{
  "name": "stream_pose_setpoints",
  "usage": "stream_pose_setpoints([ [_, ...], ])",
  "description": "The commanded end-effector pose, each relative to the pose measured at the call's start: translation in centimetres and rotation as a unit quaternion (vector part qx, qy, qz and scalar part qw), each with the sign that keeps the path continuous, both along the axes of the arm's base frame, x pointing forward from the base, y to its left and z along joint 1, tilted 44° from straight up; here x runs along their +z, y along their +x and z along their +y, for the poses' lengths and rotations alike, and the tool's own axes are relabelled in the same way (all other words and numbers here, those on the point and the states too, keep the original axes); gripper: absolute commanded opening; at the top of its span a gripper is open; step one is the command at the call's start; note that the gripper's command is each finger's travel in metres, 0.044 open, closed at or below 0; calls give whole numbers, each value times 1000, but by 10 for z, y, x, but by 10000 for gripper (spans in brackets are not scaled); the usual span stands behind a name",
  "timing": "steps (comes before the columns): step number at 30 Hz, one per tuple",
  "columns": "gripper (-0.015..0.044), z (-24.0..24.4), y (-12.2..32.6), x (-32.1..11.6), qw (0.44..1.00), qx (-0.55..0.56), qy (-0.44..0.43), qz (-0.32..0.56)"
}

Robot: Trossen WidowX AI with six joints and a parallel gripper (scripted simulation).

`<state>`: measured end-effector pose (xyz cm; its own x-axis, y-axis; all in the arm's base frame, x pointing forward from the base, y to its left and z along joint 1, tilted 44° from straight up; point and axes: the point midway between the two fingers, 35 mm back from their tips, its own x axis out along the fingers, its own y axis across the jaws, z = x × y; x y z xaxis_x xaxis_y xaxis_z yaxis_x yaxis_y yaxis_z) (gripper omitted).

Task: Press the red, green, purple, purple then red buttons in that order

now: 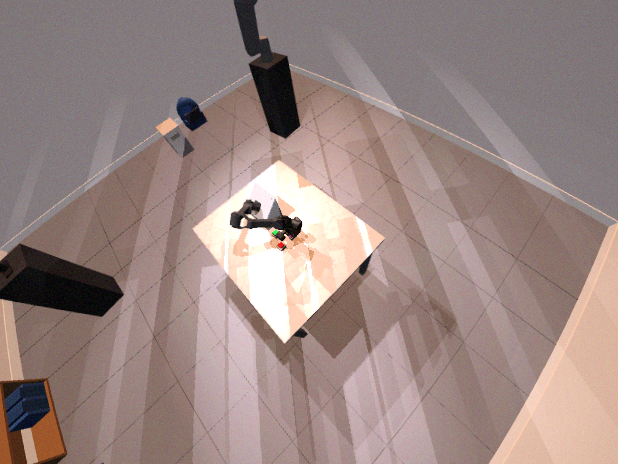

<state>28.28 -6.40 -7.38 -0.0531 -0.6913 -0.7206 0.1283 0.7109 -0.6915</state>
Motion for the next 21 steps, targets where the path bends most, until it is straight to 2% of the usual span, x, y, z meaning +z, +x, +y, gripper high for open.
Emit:
stream_pose_setpoints([
  [1,20,-1,-2,-1,1000,2,-3,4],
  [10,20,2,0,2,1000,0,0,1],
  [13,20,20,0,21,1000,1,-2,4],
  [18,20,29,2,30,1000,3,-1,4],
  [21,20,59,4,59,1000,2,0,4],
])
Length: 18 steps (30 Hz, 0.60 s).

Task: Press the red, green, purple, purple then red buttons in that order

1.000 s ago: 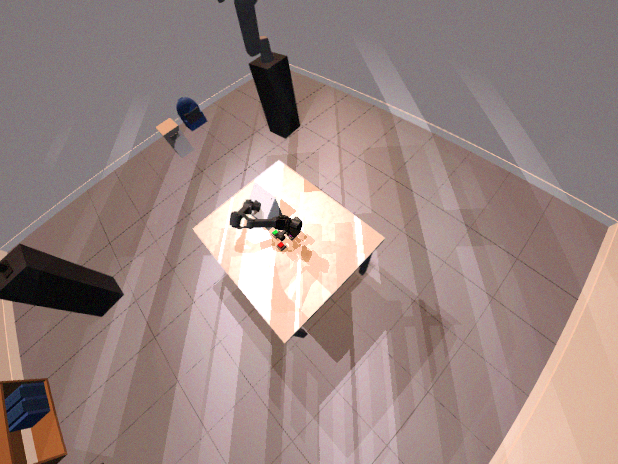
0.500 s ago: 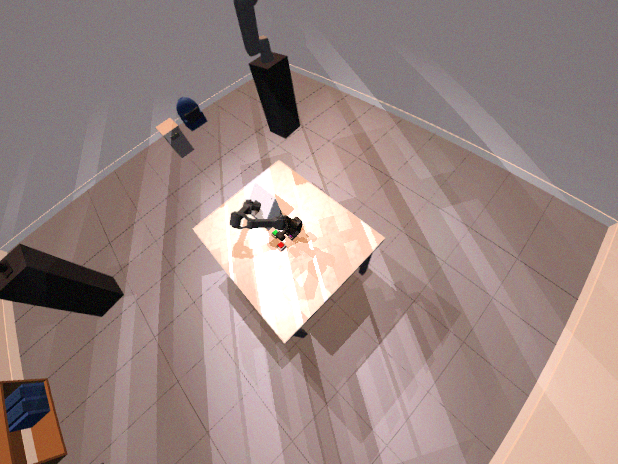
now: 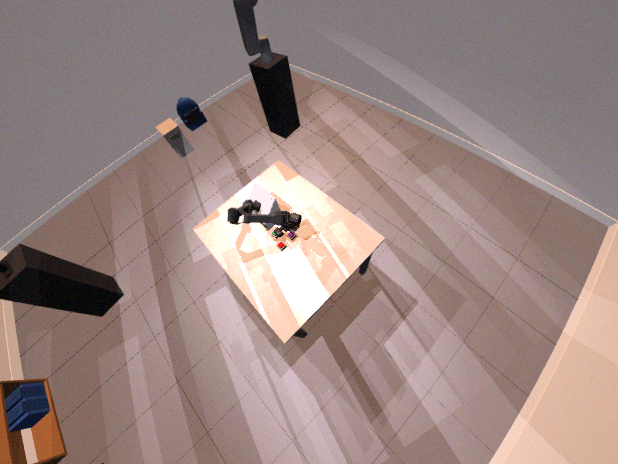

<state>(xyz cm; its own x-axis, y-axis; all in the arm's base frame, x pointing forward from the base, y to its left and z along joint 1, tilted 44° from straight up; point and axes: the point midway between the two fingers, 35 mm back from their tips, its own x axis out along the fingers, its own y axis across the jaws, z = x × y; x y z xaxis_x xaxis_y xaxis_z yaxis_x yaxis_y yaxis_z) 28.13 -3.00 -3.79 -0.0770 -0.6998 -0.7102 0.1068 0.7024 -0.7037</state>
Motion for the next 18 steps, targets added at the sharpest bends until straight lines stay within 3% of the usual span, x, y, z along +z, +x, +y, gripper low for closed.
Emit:
stream_pose_setpoints([
  [1,20,30,6,29,1000,2,5,-12],
  [7,20,24,7,39,1000,3,6,-12],
  [13,20,-40,2,101,1000,2,3,-11],
  [18,20,-42,1,103,1000,2,3,-11],
])
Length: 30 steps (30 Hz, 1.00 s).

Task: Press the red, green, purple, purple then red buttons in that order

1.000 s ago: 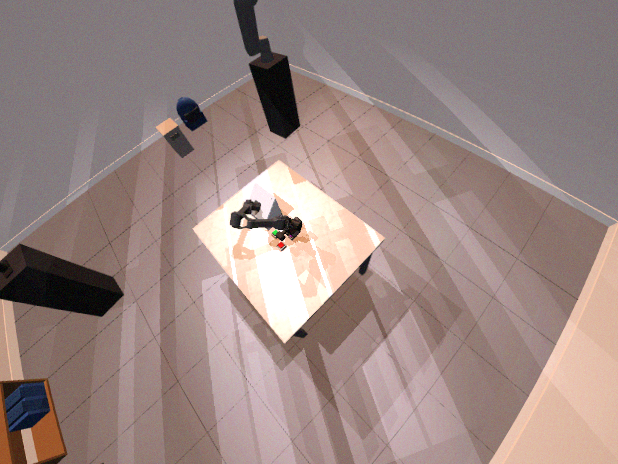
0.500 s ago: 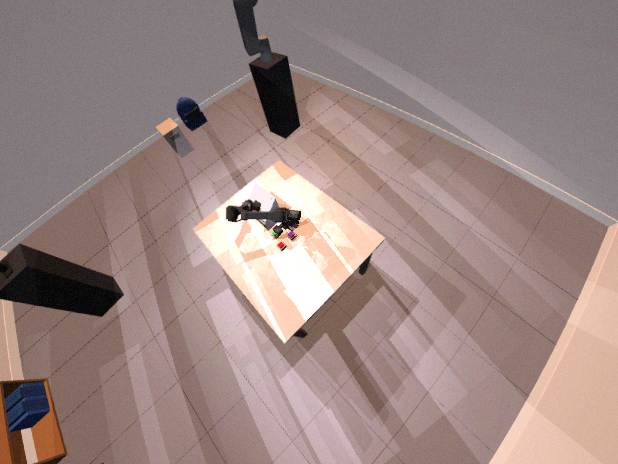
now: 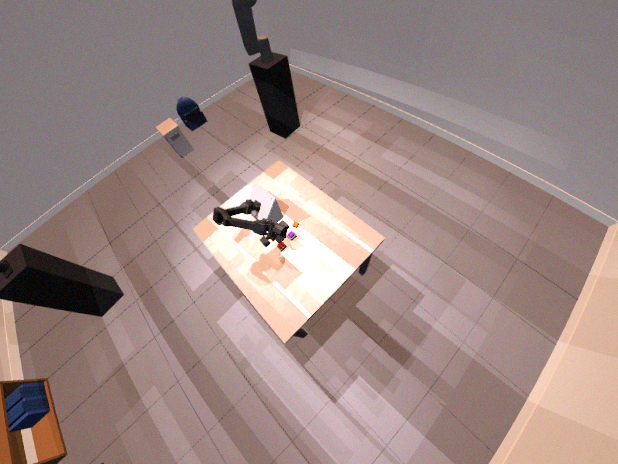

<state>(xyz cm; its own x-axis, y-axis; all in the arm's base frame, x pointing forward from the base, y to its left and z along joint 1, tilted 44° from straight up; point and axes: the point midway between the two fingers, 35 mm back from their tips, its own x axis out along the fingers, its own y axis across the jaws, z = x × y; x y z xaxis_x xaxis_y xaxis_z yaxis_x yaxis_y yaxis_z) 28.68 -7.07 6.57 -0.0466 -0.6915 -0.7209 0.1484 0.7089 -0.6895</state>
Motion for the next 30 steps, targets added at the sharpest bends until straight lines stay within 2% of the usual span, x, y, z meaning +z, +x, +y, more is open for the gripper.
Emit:
stream_pose_setpoints([
  [1,20,-2,-4,-1,1000,7,-3,14],
  [7,20,-43,-8,-43,1000,7,-4,14],
  [30,20,-65,-10,-65,1000,7,-4,14],
])
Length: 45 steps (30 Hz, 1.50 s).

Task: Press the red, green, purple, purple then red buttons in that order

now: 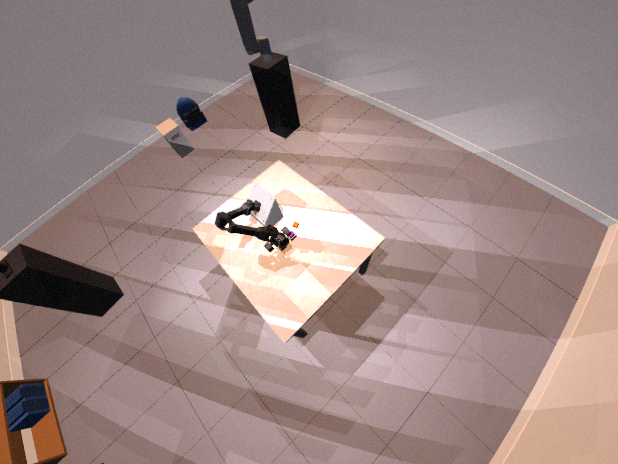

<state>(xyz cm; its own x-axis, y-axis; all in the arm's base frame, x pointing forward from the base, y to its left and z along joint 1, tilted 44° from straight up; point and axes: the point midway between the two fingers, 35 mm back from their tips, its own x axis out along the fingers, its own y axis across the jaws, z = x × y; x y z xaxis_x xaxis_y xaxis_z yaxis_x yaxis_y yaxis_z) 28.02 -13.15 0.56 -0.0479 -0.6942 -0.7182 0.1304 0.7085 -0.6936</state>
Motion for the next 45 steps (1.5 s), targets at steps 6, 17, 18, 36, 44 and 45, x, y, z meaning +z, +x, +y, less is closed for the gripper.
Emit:
stream_pose_setpoints([
  [6,20,-7,-4,-8,1000,0,-3,7],
  [17,20,-7,-4,-8,1000,0,-3,7],
  [18,20,-7,-4,-8,1000,0,-3,7],
  [36,125,37,7,2,1000,3,10,0],
  [44,335,159,23,-65,999,7,39,0],
  [45,361,174,21,-73,999,6,37,2],
])
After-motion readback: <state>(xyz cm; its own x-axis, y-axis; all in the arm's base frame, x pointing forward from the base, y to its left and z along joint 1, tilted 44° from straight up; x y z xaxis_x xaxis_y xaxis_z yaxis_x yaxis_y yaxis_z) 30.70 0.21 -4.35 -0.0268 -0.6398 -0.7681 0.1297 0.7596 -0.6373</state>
